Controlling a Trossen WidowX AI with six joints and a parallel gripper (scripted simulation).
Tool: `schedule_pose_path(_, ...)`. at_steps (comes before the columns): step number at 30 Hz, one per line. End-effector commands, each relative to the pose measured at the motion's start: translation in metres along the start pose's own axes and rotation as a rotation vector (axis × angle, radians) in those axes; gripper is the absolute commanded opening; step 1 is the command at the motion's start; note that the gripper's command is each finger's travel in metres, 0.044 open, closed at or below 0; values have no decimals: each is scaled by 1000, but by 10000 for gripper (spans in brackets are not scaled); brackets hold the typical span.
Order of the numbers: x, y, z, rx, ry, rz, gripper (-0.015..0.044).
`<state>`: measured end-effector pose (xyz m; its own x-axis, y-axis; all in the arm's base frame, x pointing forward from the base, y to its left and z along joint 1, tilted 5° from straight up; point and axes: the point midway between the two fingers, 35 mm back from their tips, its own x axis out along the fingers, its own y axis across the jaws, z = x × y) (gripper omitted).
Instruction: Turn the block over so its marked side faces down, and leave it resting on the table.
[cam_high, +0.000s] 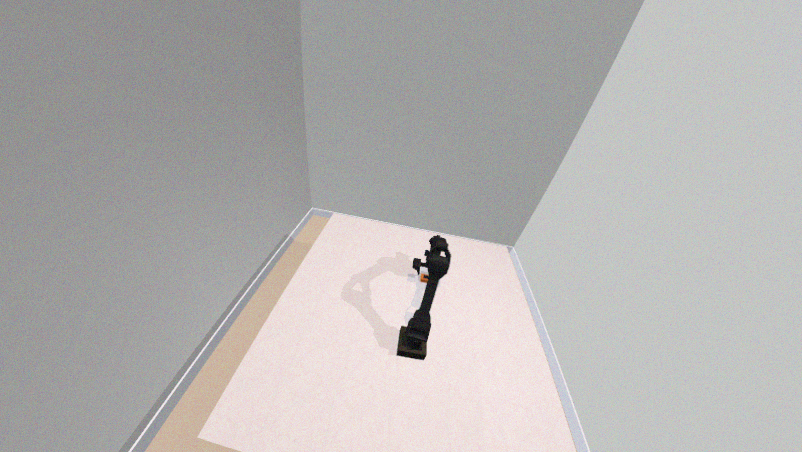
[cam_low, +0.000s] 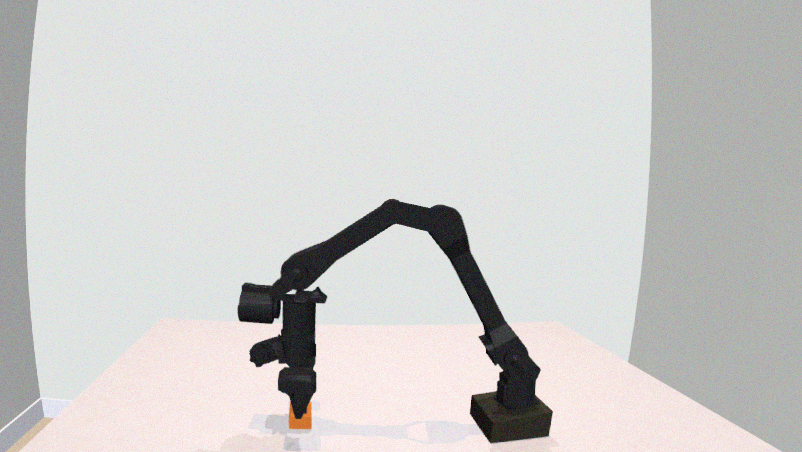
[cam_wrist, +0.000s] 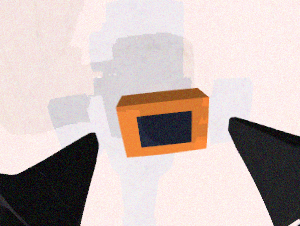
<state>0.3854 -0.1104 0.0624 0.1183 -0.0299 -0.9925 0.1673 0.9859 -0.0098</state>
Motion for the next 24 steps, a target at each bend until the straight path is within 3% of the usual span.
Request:
schedule_pose_path(1, 9, -1, -1, -3, 6, -3, 440)
schedule_pose_path(11, 22, -1, -1, -3, 6, -3, 440)
schedule_pose_path(17, 22, -1, -1, -3, 6, -3, 282)
schedule_pose_path(24, 22, -1, -1, -3, 6, -3, 236)
